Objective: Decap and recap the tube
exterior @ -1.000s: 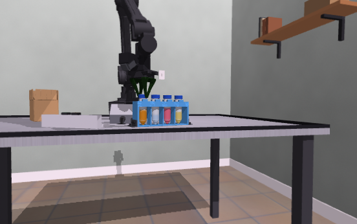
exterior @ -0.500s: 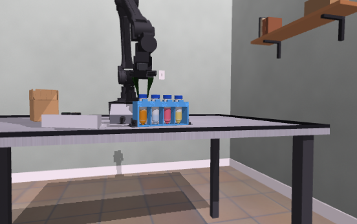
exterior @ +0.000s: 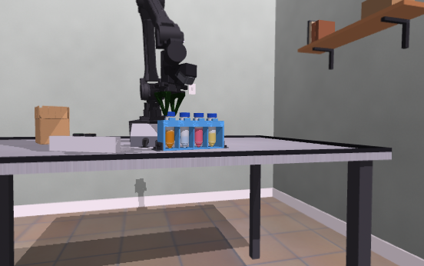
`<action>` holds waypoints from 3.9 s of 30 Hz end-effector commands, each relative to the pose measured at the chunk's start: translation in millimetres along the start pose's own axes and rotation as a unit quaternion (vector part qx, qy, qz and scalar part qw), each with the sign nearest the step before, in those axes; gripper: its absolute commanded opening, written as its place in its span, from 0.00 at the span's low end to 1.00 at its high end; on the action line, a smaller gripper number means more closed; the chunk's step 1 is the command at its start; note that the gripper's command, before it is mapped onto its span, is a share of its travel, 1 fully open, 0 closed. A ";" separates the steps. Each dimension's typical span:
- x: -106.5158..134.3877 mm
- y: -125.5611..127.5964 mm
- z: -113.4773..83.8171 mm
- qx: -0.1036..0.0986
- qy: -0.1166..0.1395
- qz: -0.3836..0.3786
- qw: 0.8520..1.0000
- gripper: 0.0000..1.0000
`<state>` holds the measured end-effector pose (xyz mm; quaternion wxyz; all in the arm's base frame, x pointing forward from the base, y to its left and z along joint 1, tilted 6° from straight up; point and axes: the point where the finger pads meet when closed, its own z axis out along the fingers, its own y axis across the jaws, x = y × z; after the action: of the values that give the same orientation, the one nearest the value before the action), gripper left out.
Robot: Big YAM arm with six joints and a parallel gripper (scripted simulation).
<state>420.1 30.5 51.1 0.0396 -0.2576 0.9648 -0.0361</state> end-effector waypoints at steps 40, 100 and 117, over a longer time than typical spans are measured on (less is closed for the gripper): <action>-8.9 -6.5 -7.6 0.011 -0.005 -0.612 0.791 0.49; 3.5 -5.1 6.2 0.002 0.005 0.446 0.895 0.49; 1.1 -5.9 4.9 0.003 0.002 0.718 0.696 0.49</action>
<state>419.9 30.5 51.2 0.0524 0.4094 0.9108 -0.0010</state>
